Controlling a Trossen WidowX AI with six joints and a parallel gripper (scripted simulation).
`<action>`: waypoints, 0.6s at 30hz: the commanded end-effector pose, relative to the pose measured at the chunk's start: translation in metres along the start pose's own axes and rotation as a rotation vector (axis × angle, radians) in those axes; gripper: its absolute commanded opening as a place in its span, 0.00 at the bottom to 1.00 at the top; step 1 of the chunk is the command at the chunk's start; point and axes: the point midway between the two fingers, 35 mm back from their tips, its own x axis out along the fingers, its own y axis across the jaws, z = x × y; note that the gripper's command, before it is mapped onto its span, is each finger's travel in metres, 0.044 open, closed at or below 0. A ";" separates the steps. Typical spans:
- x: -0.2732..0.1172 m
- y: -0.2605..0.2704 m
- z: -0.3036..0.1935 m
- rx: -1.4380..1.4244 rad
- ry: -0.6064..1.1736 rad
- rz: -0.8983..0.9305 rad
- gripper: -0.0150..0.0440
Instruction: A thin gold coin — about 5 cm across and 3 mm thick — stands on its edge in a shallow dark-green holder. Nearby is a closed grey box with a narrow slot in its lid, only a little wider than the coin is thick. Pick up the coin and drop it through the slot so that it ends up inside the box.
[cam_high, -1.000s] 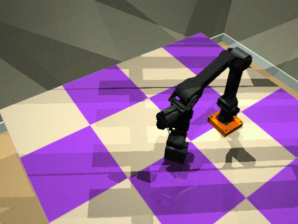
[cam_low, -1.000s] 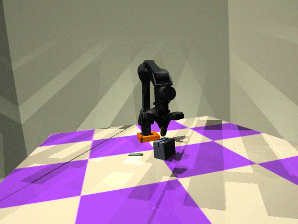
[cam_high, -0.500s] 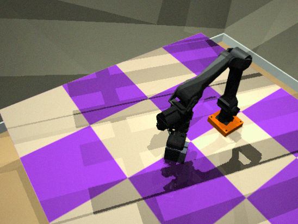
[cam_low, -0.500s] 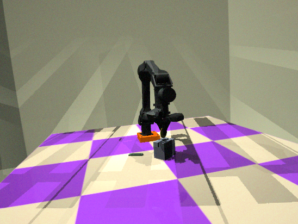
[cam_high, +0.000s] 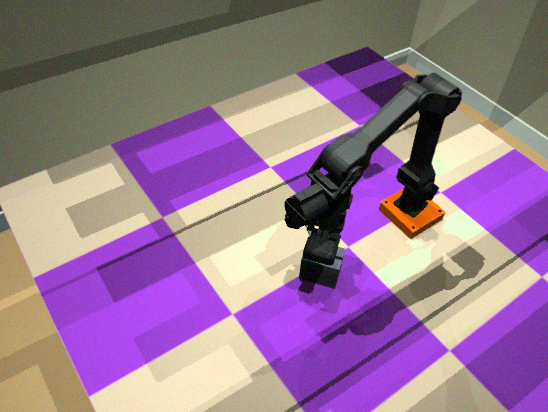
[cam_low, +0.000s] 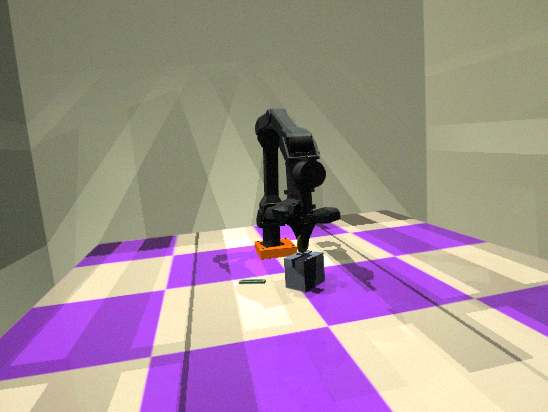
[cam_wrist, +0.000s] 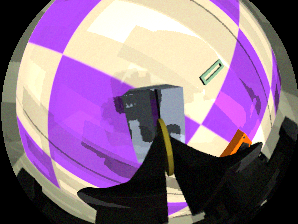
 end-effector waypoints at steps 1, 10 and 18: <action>0.003 -0.001 0.000 0.003 0.003 -0.004 0.25; 0.006 -0.001 0.000 0.002 0.003 -0.004 0.25; 0.004 0.000 0.000 0.000 0.000 0.000 0.52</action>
